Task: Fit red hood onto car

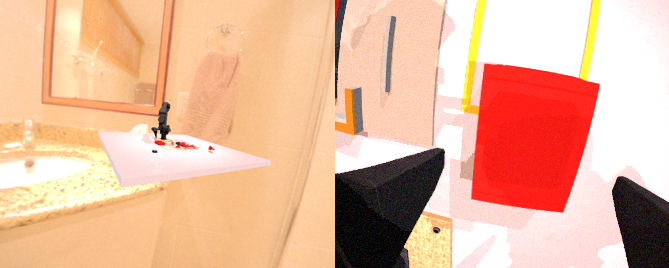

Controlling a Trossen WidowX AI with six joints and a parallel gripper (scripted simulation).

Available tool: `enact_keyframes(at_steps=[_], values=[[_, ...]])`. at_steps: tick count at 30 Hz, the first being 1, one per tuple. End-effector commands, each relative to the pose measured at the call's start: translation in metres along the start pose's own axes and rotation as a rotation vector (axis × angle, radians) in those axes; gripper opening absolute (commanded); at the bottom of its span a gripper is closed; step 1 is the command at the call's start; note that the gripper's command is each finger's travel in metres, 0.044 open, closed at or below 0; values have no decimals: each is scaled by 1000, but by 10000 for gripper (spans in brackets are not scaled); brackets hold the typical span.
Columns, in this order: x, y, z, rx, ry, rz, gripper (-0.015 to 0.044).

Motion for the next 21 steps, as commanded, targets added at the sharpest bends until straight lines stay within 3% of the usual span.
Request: enact_keyframes(at_steps=[1, 21], values=[[1, 0, 4, 2, 6, -4, 440], [1, 1, 21, 2, 6, -4, 440]])
Point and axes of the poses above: the point midway between the two fingers, 35 mm back from their tips, its own z axis out along the fingers, its own y axis across the jaws, x = y × z, the point moved 6 cm from there along -z, back along the fingers, and after that the axes turned 1 degree about z, right-handed, at the moved point
